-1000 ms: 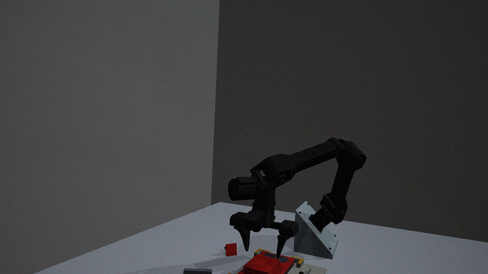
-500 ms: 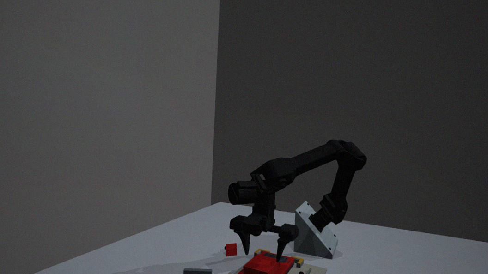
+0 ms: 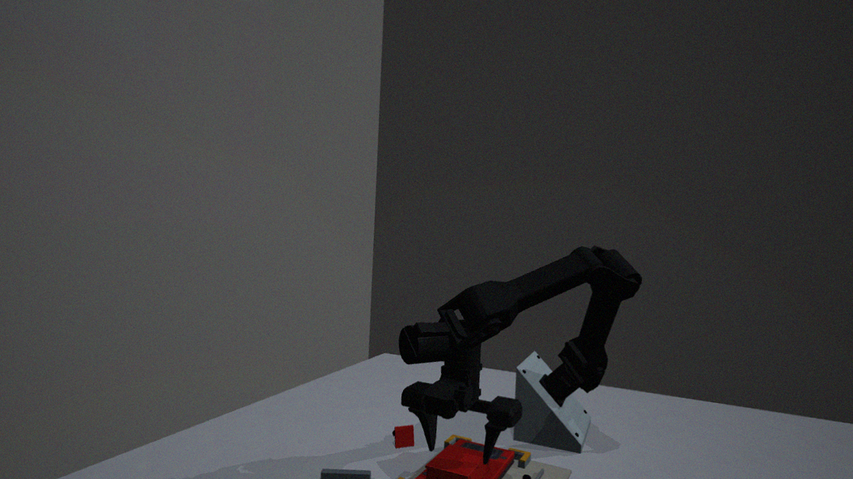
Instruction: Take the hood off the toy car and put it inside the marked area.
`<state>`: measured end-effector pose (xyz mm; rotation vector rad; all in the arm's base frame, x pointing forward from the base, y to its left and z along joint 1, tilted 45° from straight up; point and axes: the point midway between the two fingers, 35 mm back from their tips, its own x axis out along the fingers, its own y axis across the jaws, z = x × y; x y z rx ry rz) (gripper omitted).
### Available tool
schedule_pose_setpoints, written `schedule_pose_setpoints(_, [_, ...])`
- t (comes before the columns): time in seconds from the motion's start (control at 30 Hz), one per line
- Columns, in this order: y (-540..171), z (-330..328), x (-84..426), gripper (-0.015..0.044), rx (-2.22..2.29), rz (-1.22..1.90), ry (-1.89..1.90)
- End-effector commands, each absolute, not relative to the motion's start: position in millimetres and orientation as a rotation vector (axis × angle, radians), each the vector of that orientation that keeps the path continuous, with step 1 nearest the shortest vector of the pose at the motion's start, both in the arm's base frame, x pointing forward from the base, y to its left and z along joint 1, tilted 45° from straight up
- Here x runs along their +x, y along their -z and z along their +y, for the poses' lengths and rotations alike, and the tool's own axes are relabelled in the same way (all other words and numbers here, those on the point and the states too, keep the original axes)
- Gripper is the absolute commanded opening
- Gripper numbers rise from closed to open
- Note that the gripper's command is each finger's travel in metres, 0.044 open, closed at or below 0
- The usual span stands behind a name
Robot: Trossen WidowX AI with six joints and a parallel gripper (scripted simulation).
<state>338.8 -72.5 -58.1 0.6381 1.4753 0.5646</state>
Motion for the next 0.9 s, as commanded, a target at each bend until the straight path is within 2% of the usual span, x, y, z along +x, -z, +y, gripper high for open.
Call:
schedule_pose_setpoints(0.0, [60.0, -70.4, 338.4, 0.0440, 0.645, 1.476, -0.563])
schedule_pose_setpoints(0.87, [69.2, -61.4, 338.8, 0.0440, 0.645, 1.475, -0.564])
